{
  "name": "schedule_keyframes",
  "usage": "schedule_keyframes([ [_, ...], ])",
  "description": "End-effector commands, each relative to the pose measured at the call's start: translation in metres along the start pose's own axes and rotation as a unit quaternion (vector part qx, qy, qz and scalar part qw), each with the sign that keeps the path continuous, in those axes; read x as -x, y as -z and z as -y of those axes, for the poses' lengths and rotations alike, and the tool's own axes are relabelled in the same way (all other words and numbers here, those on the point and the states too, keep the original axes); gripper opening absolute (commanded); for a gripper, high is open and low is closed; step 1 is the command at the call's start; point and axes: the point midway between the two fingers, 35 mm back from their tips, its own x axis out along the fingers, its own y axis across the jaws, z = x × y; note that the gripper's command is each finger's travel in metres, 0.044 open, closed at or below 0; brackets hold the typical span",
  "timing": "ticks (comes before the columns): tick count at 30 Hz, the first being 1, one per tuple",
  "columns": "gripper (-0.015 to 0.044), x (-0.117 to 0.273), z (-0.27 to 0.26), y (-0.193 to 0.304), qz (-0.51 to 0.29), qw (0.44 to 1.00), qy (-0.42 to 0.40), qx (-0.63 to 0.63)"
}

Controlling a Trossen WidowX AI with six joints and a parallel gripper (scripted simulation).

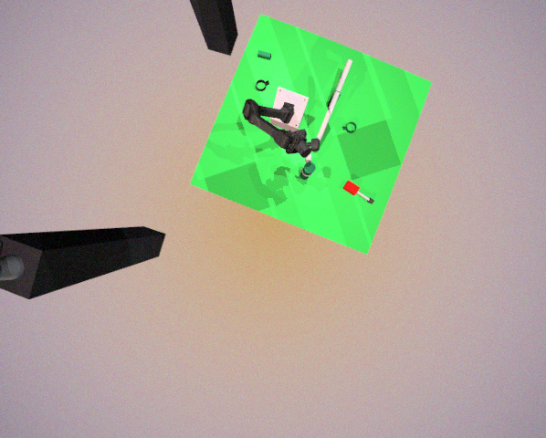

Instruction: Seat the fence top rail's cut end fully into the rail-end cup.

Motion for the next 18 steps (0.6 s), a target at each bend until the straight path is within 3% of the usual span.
schedule_keyframes([
  [1,0.044,-0.002,-0.001,0.002,-0.002,1.0,0.004,0.005],
  [9,0.044,-0.044,-0.025,0.003,-0.005,1.0,0.004,0.006],
  [18,0.044,-0.052,-0.027,0.004,-0.006,1.0,0.004,0.006],
])
